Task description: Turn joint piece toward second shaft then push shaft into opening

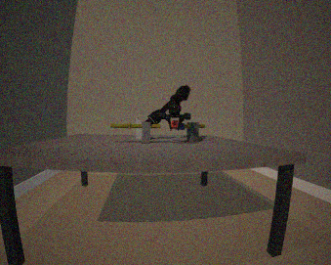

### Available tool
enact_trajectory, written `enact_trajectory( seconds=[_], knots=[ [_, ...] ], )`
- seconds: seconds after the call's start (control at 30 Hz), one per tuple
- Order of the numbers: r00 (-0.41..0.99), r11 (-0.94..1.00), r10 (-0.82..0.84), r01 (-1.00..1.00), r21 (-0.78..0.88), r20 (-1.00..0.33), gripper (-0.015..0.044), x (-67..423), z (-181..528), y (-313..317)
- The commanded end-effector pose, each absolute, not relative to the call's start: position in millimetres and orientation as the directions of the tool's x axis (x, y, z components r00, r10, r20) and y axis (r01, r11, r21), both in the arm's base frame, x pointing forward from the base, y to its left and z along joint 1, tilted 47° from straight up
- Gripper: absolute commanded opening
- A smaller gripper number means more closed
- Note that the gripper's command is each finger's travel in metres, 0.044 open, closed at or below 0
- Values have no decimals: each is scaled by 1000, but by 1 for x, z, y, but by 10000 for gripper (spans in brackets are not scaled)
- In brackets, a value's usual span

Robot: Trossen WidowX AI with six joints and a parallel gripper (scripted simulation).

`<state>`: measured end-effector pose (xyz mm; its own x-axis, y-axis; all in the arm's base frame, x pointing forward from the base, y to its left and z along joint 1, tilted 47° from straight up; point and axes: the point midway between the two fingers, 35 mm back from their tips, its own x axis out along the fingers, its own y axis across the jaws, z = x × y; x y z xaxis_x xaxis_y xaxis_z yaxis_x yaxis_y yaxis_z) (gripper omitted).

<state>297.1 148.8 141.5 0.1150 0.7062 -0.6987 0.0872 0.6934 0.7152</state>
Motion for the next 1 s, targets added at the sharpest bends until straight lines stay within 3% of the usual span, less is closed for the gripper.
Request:
enact_trajectory(
  seconds=[0.0,0.77,0.83,0.97],
  knots=[
    [111,690,709,91,718,-696,182,296,141,150],
    [111,690,709,91,718,-696,182,296,141,150],
    [115,693,706,87,715,-699,147,297,142,149],
    [115,693,706,87,715,-699,147,297,142,149]
  ],
)
